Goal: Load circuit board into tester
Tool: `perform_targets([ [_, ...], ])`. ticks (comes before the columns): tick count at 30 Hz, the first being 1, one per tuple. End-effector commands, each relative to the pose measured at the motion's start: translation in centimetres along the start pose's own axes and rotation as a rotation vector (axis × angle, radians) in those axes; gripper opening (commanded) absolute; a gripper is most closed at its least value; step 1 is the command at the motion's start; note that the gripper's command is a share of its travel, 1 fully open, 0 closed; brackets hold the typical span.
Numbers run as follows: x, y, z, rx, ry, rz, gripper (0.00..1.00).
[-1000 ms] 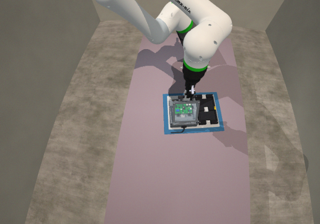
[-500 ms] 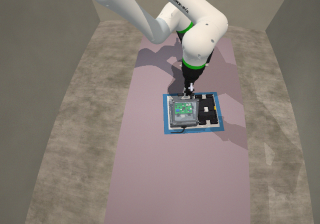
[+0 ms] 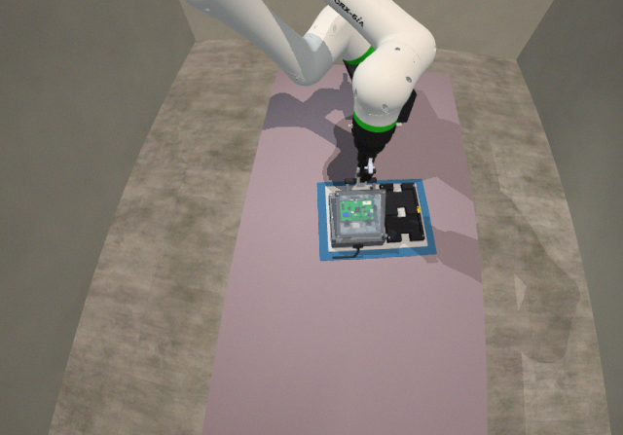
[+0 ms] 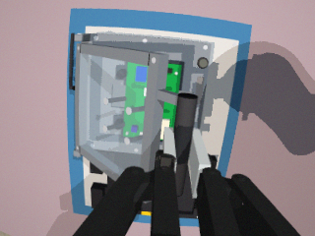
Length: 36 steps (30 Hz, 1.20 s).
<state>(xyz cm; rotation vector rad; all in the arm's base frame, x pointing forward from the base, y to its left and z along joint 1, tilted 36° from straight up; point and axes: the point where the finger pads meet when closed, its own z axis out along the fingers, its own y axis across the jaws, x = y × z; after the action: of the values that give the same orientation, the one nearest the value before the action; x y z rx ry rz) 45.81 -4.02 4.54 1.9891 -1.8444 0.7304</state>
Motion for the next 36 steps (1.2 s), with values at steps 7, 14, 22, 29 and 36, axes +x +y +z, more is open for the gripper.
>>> perform_targets([
  [7,0.0,1.0,1.2,0.000,0.000,0.000,0.00],
  [14,0.0,1.9,2.4,0.000,0.000,0.000,0.00],
  [22,0.0,2.6,3.6,0.000,0.000,0.000,0.00],
  [29,0.0,3.4,5.0,0.000,0.000,0.000,0.00],
  [36,0.0,4.0,6.5,0.000,0.000,0.000,0.00],
])
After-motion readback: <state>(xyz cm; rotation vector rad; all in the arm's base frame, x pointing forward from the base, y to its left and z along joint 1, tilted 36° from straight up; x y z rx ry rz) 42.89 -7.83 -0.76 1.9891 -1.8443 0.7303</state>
